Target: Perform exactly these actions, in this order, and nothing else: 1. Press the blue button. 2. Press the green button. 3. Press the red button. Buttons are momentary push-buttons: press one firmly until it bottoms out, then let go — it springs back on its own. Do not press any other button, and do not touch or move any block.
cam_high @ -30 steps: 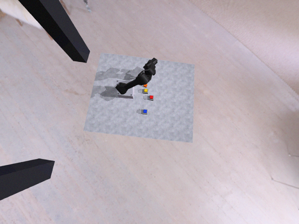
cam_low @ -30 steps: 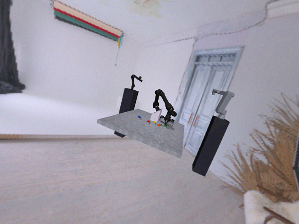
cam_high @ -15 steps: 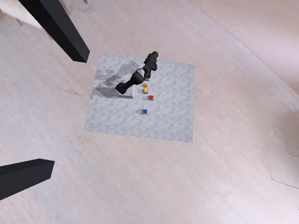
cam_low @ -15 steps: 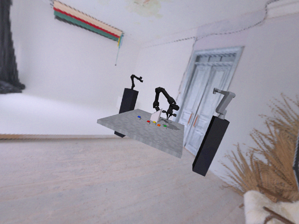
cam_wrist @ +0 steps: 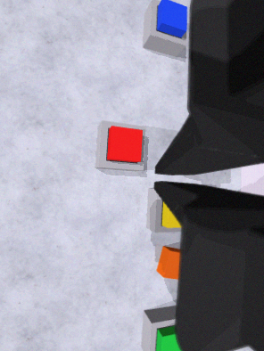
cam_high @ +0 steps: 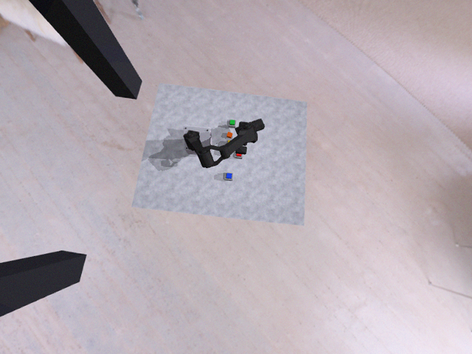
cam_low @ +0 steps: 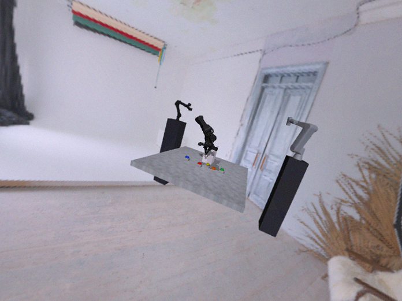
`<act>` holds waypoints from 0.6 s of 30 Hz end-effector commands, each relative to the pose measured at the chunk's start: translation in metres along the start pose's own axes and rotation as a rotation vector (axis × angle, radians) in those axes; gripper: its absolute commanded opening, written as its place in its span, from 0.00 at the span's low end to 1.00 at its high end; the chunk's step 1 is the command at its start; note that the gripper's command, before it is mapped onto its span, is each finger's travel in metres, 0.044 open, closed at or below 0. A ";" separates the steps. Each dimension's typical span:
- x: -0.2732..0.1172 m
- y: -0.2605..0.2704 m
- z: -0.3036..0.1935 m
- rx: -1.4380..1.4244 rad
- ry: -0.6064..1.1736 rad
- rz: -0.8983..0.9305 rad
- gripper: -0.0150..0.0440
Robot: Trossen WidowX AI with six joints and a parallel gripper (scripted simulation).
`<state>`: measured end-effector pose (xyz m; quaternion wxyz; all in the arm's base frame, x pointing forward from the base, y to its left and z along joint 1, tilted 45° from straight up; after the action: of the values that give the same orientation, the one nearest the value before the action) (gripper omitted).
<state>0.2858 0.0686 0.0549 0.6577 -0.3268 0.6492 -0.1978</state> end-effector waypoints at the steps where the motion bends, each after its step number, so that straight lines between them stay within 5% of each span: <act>1: 0.003 -0.032 -0.008 -0.016 0.008 -0.023 0.29; 6: 0.006 -0.032 -0.008 -0.016 0.008 -0.023 0.29; 11: 0.062 -0.034 -0.009 -0.016 0.008 -0.026 0.29; 18: 0.067 -0.034 -0.009 -0.016 0.008 -0.026 0.29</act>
<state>0.2869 -0.0005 0.0336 0.6490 -0.3345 0.6524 -0.2033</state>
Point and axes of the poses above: the point midway between the two fingers, 35 mm back from their tips, its own x axis out along the fingers, its own y axis across the jaws, z = x × y, the point moved 6 cm from there along -x, back along the fingers, and after that the axes turned 9 degrees about -x, right-handed, at the moved point
